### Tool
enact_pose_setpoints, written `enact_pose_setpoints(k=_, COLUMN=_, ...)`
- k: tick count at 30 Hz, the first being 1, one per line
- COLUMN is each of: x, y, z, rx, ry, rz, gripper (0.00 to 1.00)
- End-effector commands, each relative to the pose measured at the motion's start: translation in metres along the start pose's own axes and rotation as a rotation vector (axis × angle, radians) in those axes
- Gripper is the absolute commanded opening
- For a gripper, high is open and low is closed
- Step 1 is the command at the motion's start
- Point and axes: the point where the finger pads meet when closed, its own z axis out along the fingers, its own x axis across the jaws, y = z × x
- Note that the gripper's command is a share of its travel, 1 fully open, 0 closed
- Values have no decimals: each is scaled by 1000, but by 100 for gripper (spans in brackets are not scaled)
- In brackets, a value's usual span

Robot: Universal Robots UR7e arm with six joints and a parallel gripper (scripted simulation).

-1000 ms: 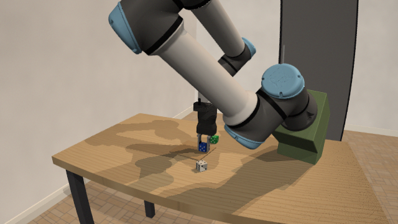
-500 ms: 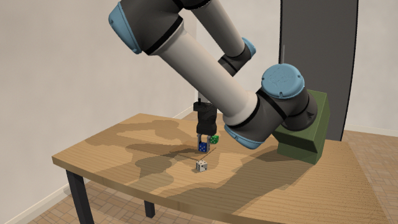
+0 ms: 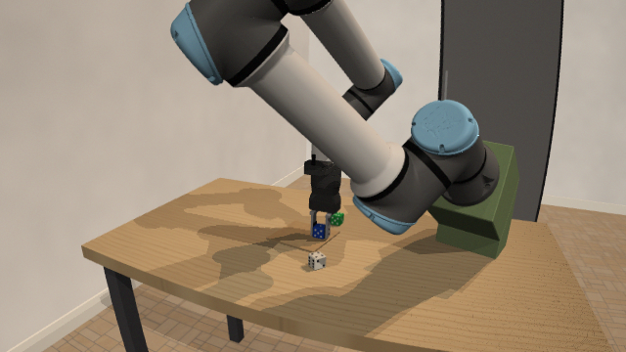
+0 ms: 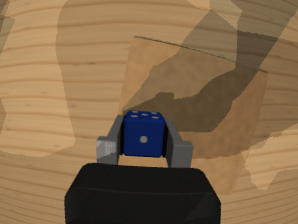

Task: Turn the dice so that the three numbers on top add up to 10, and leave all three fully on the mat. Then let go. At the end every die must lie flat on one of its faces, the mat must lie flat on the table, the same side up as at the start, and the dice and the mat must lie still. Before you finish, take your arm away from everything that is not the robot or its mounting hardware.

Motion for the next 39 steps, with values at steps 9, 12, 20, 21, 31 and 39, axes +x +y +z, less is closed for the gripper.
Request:
enact_pose_setpoints(k=9, x=0, y=0, z=0, rx=-1, ry=1, rz=0, gripper=57)
enact_pose_setpoints(k=12, x=0, y=0, z=0, rx=-1, ry=1, rz=0, gripper=57)
enact_pose_setpoints(k=20, x=0, y=0, z=0, rx=-1, ry=1, rz=0, gripper=57)
enact_pose_setpoints(k=21, x=0, y=0, z=0, rx=-1, ry=1, rz=0, gripper=57)
enact_pose_setpoints(k=31, x=0, y=0, z=3, rx=-1, ry=1, rz=0, gripper=57)
enact_pose_setpoints(k=39, x=0, y=0, z=4, rx=-1, ry=1, rz=0, gripper=57)
